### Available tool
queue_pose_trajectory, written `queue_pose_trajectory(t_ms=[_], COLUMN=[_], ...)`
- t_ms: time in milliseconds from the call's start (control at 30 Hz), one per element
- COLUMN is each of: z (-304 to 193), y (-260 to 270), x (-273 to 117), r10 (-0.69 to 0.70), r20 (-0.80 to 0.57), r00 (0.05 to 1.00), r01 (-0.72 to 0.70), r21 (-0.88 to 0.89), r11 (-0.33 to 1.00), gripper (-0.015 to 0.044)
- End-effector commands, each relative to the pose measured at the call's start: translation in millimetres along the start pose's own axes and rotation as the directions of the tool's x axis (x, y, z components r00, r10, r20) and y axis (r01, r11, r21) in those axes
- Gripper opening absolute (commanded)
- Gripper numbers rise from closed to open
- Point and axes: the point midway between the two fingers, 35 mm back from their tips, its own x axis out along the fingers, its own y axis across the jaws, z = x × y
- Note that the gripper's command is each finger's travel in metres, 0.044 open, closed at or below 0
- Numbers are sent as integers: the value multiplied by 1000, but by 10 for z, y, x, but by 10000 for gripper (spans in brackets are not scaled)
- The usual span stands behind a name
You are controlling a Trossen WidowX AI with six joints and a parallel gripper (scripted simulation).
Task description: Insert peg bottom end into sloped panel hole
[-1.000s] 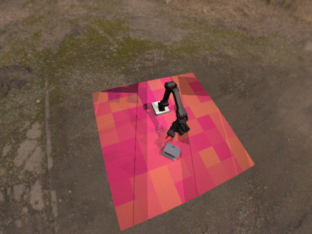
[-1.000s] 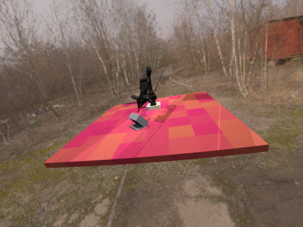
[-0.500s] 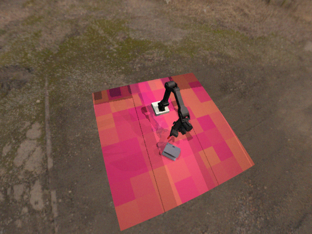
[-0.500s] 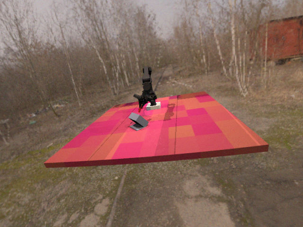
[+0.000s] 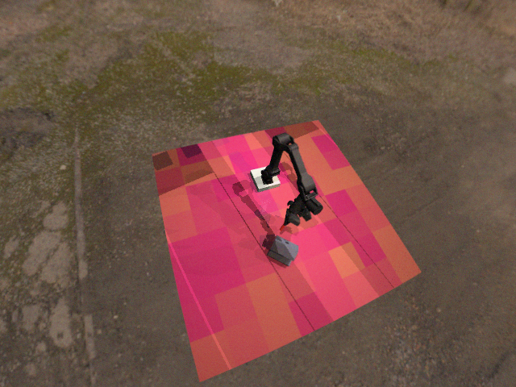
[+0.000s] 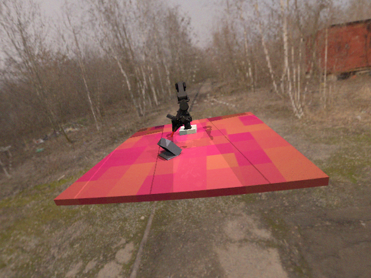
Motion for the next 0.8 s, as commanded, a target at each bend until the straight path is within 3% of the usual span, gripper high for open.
queue_pose_trajectory(t_ms=[0, 767], z=[18, 220], y=[25, 88], x=[-11, -176], r10=[-21, -140], r20=[-5, 21], r00=[1000, 990], r01=[21, 141], r21=[-28, -145], r11=[999, 979], gripper=[0, 0])
